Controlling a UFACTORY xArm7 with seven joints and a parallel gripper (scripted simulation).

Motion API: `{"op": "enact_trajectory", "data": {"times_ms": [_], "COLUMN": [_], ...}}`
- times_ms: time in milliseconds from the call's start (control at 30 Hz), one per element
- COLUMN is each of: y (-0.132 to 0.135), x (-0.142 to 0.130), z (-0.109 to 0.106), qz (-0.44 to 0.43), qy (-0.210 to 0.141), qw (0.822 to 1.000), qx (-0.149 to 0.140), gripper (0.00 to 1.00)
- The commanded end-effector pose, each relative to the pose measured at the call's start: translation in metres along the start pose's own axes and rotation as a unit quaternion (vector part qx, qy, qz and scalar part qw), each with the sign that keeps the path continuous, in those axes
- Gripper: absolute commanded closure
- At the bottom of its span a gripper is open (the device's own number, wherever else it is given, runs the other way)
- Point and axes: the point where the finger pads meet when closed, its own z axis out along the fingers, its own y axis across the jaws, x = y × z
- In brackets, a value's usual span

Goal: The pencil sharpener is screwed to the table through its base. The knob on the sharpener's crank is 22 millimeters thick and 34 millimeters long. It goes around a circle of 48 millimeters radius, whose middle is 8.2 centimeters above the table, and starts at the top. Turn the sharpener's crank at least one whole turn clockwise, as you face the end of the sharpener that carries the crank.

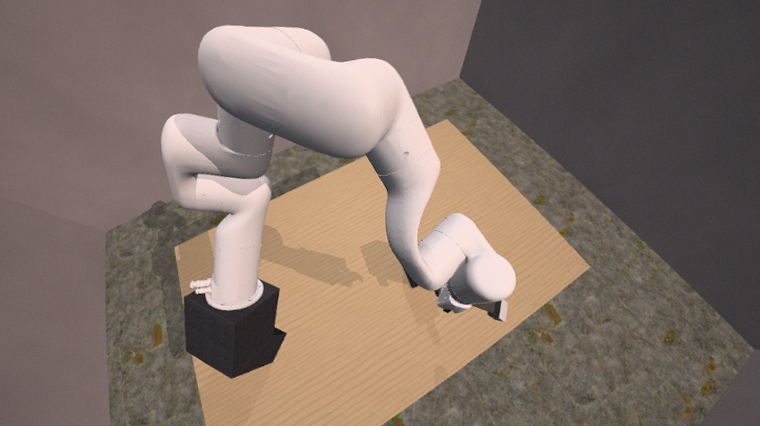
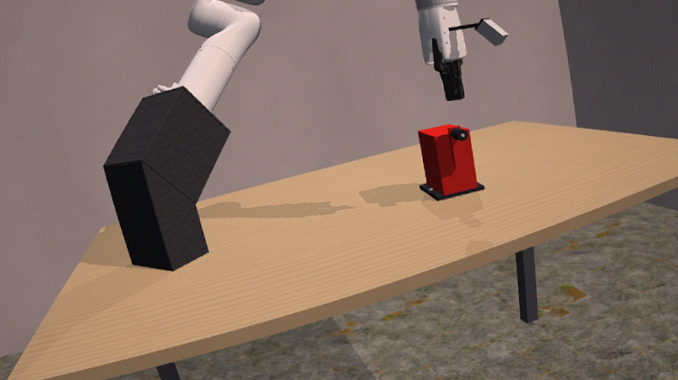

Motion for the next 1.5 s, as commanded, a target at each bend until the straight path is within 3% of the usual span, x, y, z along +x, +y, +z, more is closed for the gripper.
{"op": "enact_trajectory", "data": {"times_ms": [0,267,633,767,1000,1033,1467], "y": [0.0009,0.0009,0.001,0.001,0.0009,0.0009,0.0009], "x": [0.0015,0.0015,0.0015,0.0015,0.0015,0.0015,0.0015], "z": [-0.0016,-0.0016,-0.0015,-0.0015,-0.0015,-0.0015,-0.0015], "qz": [0.084,0.177,0.357,0.385,0.391,0.391,0.391], "qy": [-0.001,-0.001,0.0,0.0,0.0,0.0,0.0], "qw": [0.996,0.984,0.934,0.923,0.92,0.92,0.92], "qx": [-0.004,-0.004,-0.004,-0.004,-0.004,-0.004,-0.004], "gripper": [1.0,1.0,1.0,1.0,1.0,0.46,0.46]}}
